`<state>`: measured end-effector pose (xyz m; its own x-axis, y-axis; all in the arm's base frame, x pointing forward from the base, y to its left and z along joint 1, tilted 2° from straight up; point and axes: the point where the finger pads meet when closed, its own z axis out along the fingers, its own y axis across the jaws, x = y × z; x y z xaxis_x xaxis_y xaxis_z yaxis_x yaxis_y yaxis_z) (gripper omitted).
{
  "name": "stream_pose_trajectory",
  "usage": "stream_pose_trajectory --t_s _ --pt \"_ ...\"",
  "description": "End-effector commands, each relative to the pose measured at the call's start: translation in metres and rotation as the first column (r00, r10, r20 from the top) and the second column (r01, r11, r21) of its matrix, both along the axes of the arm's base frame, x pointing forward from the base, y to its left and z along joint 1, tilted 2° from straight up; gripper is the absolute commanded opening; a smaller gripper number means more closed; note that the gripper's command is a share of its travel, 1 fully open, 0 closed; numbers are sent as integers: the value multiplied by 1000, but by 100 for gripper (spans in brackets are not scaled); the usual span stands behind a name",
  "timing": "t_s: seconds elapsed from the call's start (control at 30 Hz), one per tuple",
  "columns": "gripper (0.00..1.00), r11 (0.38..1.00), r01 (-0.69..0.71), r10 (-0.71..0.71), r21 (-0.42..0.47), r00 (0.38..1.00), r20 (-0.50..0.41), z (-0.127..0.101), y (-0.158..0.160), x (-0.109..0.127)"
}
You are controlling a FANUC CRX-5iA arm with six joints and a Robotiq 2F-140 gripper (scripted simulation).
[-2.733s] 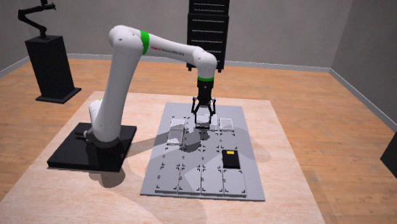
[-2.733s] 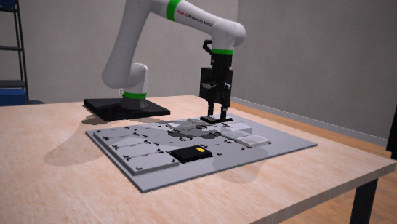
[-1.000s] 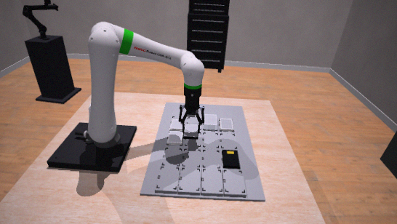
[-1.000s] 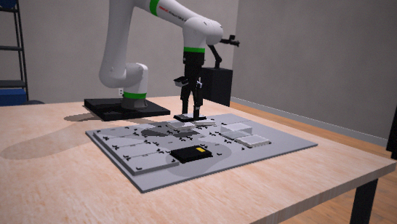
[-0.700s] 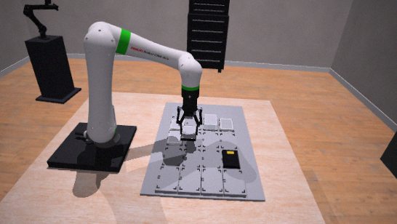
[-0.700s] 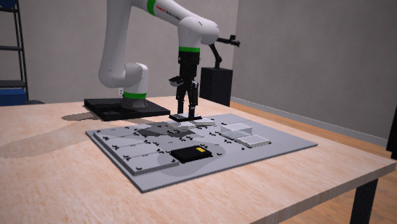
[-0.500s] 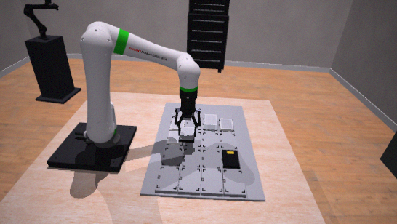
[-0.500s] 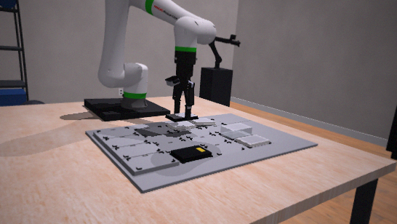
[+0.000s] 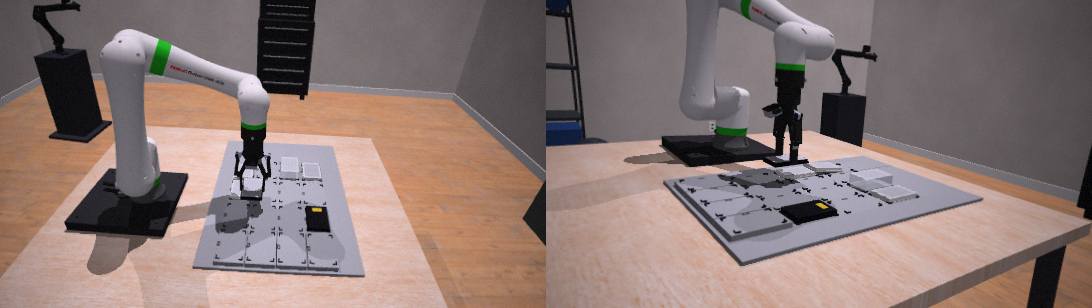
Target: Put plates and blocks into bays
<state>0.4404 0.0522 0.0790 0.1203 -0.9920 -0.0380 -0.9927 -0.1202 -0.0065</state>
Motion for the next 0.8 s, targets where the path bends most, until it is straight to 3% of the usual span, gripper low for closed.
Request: stream_pose_trajectory --t_s 0.0,0.77 --pt "10 1000 0 0 0 1000 2 1 -9 -4" --pt "10 1000 0 0 0 1000 2 -1 -54 -26"
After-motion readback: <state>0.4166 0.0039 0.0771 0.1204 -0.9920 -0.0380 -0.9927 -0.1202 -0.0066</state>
